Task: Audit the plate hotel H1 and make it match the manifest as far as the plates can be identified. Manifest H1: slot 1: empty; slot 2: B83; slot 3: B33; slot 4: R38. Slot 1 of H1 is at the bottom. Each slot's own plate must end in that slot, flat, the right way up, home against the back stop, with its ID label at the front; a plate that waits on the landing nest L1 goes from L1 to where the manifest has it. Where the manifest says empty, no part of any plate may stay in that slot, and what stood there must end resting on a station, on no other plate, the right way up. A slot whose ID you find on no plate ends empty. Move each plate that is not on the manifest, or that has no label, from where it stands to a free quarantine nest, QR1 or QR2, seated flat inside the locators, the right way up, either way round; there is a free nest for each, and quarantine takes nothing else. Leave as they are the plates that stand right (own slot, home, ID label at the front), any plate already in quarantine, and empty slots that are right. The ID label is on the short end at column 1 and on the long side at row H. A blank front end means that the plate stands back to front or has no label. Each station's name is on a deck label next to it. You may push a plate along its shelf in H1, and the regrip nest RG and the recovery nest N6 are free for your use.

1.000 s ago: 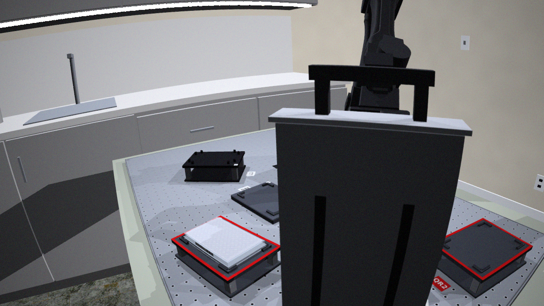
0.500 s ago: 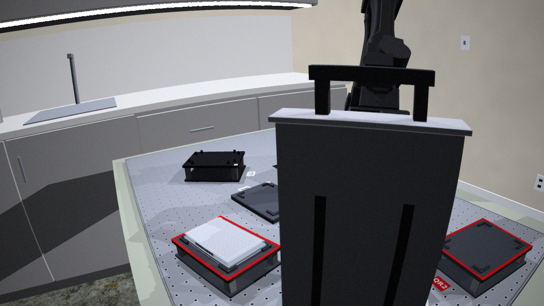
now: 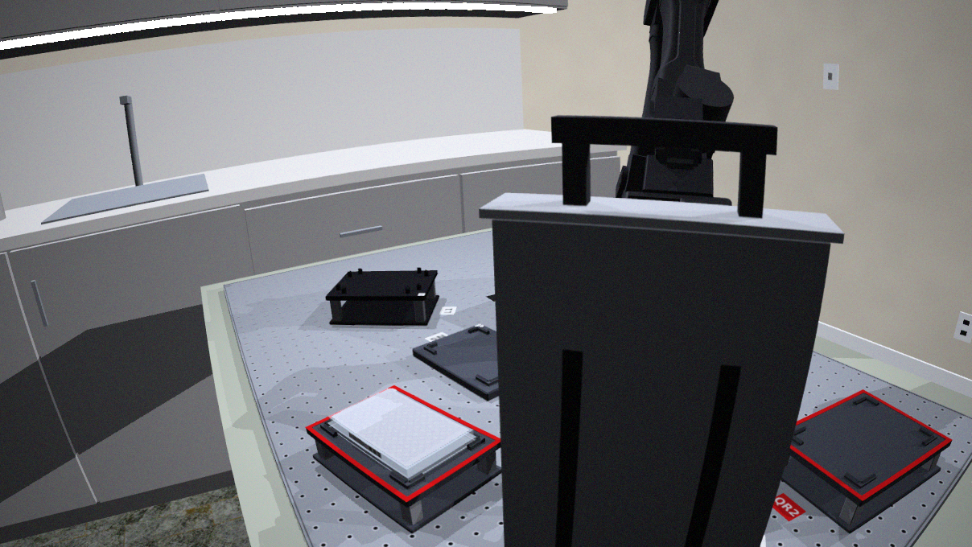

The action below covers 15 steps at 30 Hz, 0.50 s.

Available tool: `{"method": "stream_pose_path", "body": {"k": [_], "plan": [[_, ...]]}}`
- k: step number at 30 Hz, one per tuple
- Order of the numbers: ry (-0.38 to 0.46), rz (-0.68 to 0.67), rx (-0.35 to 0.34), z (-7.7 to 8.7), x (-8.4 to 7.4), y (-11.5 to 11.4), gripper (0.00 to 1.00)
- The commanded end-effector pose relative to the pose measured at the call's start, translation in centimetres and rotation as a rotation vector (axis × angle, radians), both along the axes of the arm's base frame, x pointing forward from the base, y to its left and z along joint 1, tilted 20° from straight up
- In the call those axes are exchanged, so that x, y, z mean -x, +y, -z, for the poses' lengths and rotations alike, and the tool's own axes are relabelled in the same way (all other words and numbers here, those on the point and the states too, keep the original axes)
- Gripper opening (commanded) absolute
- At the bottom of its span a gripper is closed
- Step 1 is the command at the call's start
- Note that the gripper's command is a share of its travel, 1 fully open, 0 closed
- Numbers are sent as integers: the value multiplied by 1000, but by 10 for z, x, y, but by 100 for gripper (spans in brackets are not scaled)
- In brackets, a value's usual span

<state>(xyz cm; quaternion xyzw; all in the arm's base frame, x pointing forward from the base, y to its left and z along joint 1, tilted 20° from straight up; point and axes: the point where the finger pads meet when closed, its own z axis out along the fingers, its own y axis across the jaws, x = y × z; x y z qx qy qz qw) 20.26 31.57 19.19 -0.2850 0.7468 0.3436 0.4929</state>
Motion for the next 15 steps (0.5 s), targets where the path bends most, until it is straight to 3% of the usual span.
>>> {"method": "stream_pose_path", "body": {"k": [1,4,5,7,11,12,15], "plan": [[-9,10,-24,-8,5,-7,100],[-10,12,-24,-7,5,-9,100],[-34,14,-65,-28,3,-5,100],[-12,8,-29,-7,10,-11,100],[-9,16,-24,-4,10,-17,100],[-28,17,-54,-21,8,-13,100],[-43,16,-80,-30,7,-11,100]]}}
